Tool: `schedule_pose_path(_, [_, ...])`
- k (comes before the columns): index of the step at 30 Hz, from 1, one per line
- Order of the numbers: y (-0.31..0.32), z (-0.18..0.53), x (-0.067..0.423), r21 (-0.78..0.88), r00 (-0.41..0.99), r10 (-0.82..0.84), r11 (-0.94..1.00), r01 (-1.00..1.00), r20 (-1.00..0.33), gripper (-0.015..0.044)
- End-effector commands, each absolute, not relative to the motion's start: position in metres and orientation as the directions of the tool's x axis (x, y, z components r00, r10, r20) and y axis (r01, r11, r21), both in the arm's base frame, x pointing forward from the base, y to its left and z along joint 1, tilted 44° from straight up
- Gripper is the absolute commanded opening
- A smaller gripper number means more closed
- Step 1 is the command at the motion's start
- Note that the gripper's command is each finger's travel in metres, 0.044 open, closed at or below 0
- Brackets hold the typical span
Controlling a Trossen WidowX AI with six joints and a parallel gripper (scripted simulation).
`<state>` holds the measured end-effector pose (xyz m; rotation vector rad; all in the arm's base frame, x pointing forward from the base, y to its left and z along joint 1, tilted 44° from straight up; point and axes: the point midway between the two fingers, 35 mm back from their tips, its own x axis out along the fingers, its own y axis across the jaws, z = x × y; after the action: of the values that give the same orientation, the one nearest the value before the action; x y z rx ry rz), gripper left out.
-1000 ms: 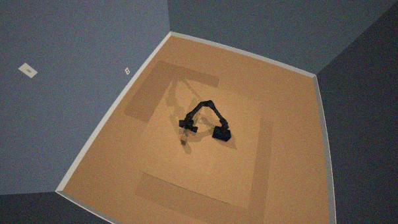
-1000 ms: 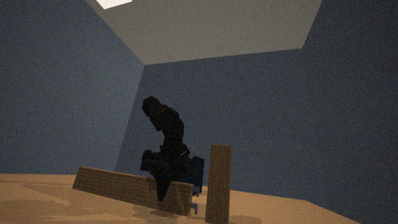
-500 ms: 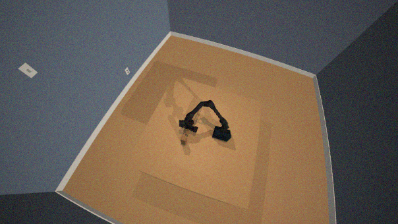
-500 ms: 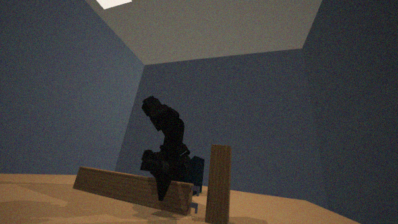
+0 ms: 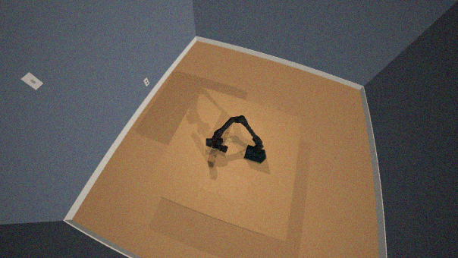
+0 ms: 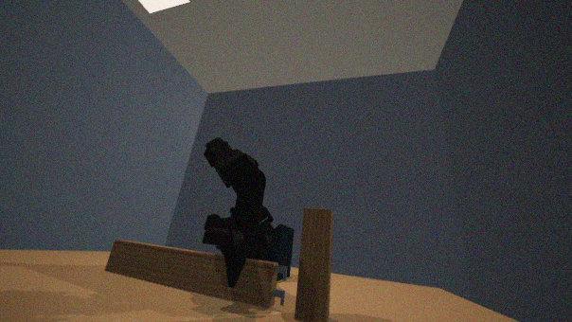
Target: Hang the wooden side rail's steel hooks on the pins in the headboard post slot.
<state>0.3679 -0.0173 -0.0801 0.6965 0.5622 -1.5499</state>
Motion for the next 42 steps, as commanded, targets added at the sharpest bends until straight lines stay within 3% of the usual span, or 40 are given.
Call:
schedule_pose_path(1, [-0.0127,-0.0762,0.3701,0.063,-0.020,-0.695,-0.095,0.994,-0.719,0.0000])
schedule_pose_path(42, [-0.0079,-0.0713,0.3703,0.063,-0.020,-0.695,-0.095,0.994,-0.719,0.0000])
